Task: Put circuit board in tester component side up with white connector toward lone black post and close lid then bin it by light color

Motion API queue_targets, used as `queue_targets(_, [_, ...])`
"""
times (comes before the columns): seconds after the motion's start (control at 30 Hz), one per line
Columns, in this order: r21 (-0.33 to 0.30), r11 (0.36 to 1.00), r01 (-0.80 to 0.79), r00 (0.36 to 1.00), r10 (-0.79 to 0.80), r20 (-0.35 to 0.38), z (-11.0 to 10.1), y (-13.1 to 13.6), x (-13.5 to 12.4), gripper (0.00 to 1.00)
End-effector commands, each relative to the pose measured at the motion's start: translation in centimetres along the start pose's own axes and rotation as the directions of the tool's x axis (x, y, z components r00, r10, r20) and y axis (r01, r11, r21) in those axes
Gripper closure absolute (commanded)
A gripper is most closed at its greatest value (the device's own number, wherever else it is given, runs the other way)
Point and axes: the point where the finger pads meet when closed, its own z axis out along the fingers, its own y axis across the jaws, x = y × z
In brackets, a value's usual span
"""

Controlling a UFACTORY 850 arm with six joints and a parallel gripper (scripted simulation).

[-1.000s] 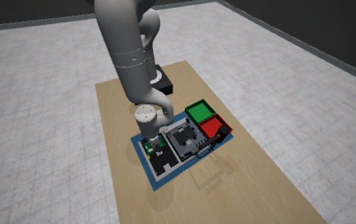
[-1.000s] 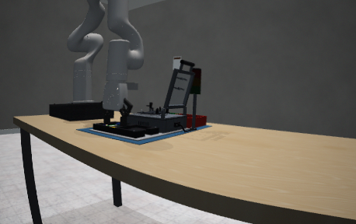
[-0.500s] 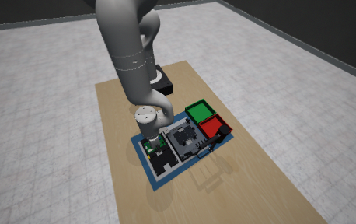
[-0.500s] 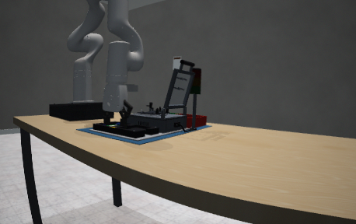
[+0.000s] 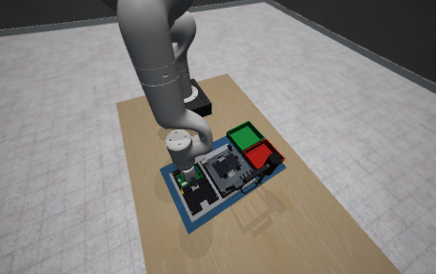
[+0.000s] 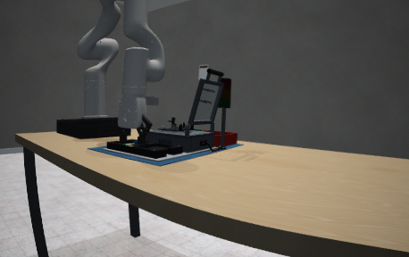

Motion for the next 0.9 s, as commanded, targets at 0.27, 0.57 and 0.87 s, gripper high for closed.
queue_targets(0.27, [-0.002, 1.000, 0.000, 1.000, 0.000, 0.001, -0.07, 0.09, -0.04, 0.11])
queue_targets(0.57, [-0.002, 1.000, 0.000, 1.000, 0.000, 0.001, -0.07, 0.09, -0.04, 0.15])
queue_targets(0.87, [-0.002, 1.000, 0.000, 1.000, 0.000, 0.001, -0.07, 0.09, -0.04, 0.15])
